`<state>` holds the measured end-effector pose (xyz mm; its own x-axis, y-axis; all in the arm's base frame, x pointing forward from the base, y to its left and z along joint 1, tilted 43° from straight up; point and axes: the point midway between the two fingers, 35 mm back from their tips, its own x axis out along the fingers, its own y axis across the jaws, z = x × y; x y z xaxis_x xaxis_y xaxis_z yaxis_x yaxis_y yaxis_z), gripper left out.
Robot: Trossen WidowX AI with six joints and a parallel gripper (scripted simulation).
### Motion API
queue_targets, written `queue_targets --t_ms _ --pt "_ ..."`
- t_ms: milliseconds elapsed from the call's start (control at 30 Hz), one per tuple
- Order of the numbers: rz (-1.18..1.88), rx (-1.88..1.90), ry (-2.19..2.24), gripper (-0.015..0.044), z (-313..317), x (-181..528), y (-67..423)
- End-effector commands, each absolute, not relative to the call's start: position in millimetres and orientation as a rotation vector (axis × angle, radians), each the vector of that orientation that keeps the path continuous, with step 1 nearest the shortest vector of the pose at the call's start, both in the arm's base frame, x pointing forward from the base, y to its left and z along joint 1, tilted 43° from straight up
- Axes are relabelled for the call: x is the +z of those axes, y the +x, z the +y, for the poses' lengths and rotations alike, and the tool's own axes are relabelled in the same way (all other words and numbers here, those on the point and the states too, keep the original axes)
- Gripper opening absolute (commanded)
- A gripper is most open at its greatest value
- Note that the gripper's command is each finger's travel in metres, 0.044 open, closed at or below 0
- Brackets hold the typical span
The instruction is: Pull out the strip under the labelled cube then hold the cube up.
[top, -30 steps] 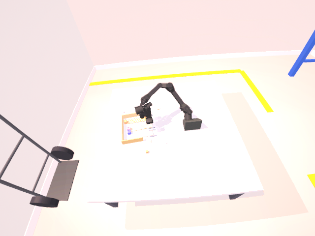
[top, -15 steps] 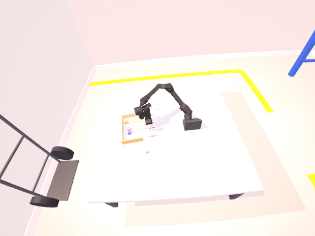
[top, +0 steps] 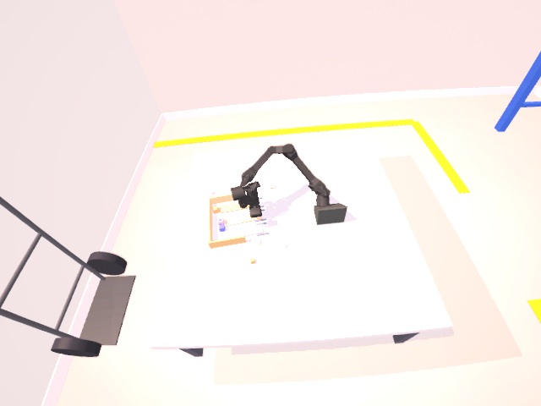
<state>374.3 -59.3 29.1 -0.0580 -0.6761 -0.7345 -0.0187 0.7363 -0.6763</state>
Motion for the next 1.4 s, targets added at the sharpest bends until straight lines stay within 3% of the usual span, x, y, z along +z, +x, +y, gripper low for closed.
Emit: queue_targets --t_ms 0,1367 --pt "1.563 -0.589 -0.592 0.0000 -66.2 21.4 371.1" --pt "1.563 -0.592 -0.594 0.0000 -83.7 4.6 369.8"
